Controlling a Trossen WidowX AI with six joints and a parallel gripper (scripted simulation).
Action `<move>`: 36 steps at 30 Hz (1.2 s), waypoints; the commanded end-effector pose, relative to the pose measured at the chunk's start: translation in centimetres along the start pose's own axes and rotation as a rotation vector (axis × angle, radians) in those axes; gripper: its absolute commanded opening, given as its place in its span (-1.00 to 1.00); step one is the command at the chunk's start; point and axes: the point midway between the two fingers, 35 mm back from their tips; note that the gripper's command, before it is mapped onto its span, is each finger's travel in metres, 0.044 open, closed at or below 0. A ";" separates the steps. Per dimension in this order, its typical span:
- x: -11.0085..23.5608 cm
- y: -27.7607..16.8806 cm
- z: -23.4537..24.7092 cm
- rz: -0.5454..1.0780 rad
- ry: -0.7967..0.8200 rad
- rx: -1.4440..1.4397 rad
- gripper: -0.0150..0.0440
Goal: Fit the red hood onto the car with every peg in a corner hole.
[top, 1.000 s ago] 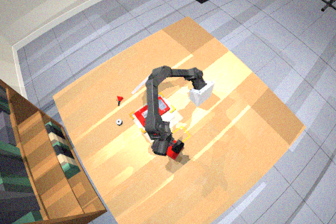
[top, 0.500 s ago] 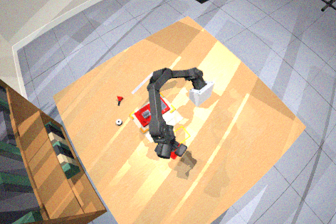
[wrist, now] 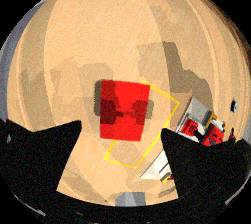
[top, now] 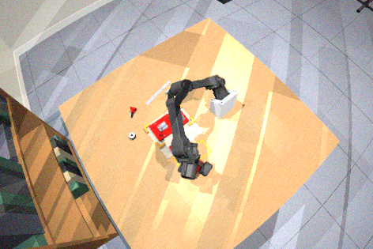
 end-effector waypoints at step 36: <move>-2.9 -0.1 0.0 0.004 0.000 -0.001 1.00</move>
Point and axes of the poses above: the point midway between the two fingers, 35 mm back from their tips, its own x axis back along the fingers, its own z axis across the jaws, y = z × x, and after that the axes turned 13 degrees about x, right-handed
